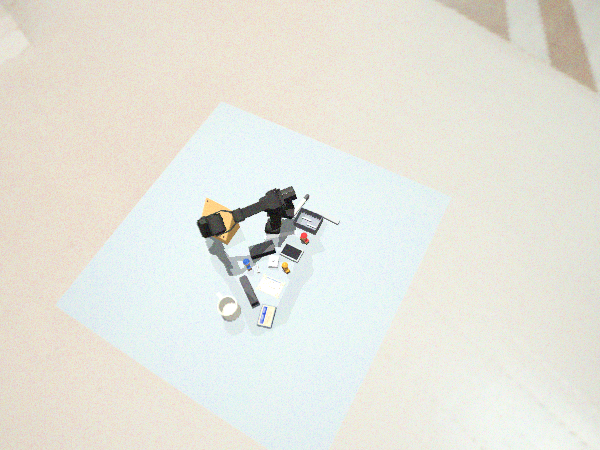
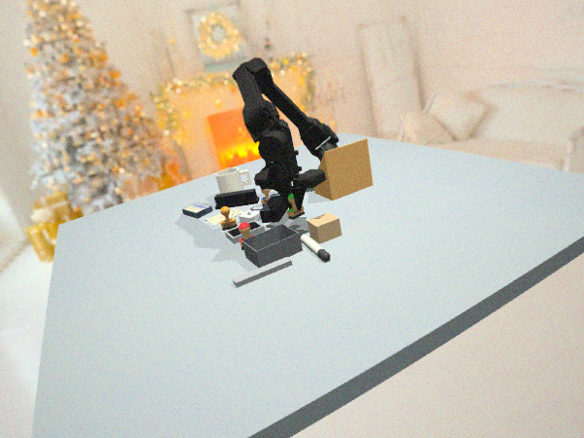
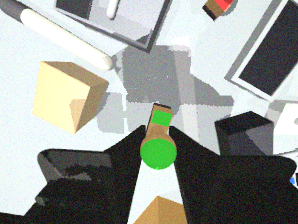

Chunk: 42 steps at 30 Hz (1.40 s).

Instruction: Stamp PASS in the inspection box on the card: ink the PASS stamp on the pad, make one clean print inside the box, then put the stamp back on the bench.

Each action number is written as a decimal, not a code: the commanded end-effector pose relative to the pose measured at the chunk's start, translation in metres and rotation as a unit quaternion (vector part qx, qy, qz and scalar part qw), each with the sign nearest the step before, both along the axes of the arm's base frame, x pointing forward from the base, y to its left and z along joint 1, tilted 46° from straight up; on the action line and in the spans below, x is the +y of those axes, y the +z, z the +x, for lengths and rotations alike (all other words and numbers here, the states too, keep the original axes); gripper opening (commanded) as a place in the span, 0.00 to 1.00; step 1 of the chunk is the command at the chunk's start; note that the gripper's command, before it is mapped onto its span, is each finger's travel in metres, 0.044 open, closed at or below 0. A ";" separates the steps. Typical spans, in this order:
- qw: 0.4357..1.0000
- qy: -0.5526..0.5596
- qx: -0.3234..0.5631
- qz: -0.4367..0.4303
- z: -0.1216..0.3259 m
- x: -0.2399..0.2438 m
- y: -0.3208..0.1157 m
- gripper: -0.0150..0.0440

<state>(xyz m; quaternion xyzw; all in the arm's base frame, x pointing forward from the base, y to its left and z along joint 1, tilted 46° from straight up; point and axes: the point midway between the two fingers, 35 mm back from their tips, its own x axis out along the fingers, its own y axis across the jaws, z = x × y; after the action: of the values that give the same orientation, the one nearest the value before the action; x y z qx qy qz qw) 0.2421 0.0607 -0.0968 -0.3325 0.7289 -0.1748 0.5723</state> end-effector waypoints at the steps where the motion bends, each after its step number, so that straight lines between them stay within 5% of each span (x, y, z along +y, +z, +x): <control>1: 1.000 0.003 0.001 -0.002 -0.001 -0.005 -0.004 0.25; 17: 1.000 0.003 0.001 -0.004 -0.006 -0.022 -0.020 0.25; 27: 1.000 -0.001 0.000 -0.001 -0.005 -0.020 -0.018 0.68; 42: 1.000 0.003 0.002 -0.001 0.008 0.062 0.065 0.68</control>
<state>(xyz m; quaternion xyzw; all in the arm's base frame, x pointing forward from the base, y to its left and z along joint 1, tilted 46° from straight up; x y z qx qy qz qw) 0.2529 0.1245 -0.0341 -0.3385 0.7211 -0.1668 0.5810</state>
